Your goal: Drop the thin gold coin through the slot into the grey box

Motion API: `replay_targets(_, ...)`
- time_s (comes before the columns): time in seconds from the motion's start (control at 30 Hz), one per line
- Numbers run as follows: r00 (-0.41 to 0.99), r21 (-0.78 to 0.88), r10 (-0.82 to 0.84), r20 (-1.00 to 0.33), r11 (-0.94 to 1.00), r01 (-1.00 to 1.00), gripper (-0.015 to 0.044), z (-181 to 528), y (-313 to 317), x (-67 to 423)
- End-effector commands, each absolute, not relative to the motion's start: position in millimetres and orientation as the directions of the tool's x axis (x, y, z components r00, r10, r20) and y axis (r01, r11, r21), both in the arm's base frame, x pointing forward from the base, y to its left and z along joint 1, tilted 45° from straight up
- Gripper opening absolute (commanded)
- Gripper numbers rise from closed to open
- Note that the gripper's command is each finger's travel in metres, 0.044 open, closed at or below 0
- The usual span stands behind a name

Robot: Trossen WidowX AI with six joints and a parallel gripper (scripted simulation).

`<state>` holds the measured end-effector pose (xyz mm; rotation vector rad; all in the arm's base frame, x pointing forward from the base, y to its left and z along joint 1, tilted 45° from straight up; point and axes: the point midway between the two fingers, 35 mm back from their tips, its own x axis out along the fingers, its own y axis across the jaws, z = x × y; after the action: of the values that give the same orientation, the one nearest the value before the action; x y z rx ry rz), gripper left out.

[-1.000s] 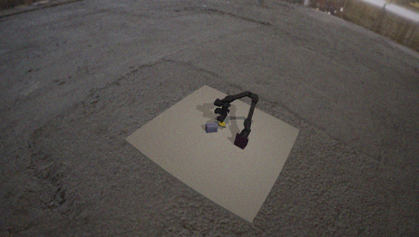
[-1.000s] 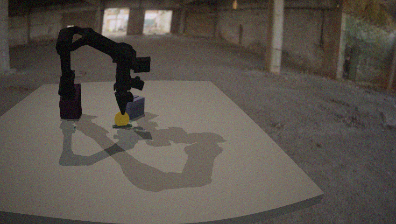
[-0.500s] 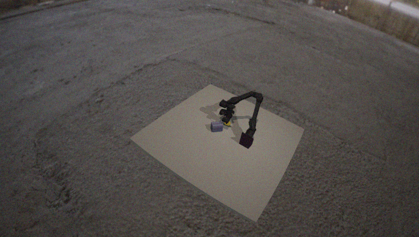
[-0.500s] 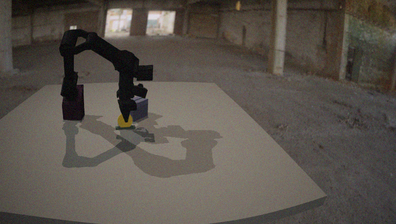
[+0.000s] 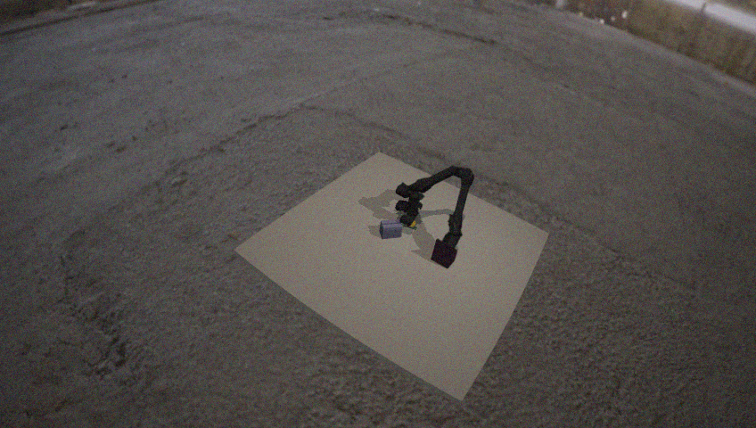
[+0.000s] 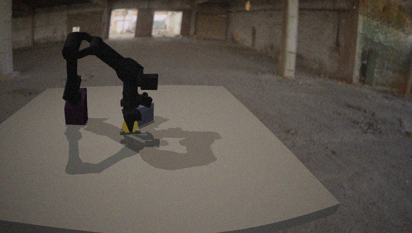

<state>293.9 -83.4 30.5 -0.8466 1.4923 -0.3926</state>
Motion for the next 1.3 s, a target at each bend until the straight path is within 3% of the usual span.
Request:
replay_targets(0.0,0.086,-0.7,-0.708,-0.701,0.661,-0.268,0.0056,29,-86,293)
replay_targets(0.1,0.086,-0.7,-0.708,-0.701,0.661,-0.268,0.0,29,-86,293)
replay_targets(1.27,0.113,-0.701,-0.702,-0.703,0.658,-0.275,0.0,60,-51,296)
